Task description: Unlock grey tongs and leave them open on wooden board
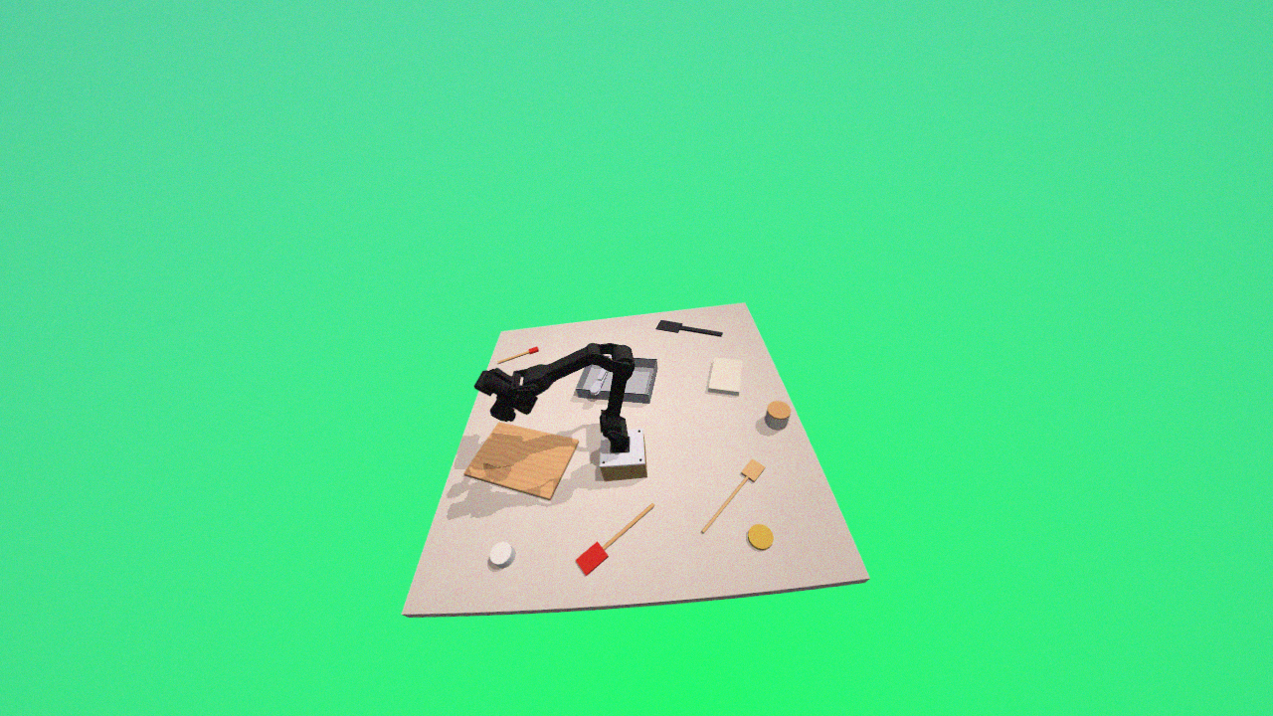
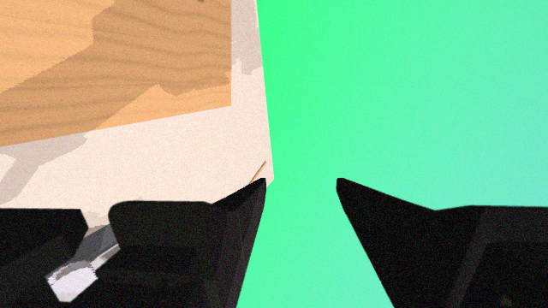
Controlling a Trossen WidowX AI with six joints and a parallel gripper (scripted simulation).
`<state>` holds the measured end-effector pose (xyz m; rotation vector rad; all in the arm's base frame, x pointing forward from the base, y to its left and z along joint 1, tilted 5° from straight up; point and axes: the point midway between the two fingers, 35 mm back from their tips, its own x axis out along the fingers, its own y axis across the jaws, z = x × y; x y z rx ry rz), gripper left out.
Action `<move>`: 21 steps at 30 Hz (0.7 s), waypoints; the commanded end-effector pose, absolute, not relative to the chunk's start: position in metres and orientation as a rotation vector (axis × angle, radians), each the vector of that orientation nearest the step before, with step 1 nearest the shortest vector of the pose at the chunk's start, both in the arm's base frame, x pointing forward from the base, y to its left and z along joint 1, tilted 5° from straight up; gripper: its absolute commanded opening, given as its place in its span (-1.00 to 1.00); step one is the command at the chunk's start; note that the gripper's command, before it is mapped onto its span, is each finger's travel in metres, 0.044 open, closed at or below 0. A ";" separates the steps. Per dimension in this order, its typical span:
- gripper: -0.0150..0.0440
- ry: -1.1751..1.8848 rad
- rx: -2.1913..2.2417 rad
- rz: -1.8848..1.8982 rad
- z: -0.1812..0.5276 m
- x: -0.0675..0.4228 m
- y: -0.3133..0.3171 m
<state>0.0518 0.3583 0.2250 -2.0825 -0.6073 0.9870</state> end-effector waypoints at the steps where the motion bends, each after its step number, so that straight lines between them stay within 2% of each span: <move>1: 0.39 -0.330 -1.958 1.035 0.208 0.107 0.357; 10: 0.39 0.238 -1.623 0.994 0.169 0.223 0.317; 21: 0.39 0.861 -0.842 0.765 0.124 0.340 0.220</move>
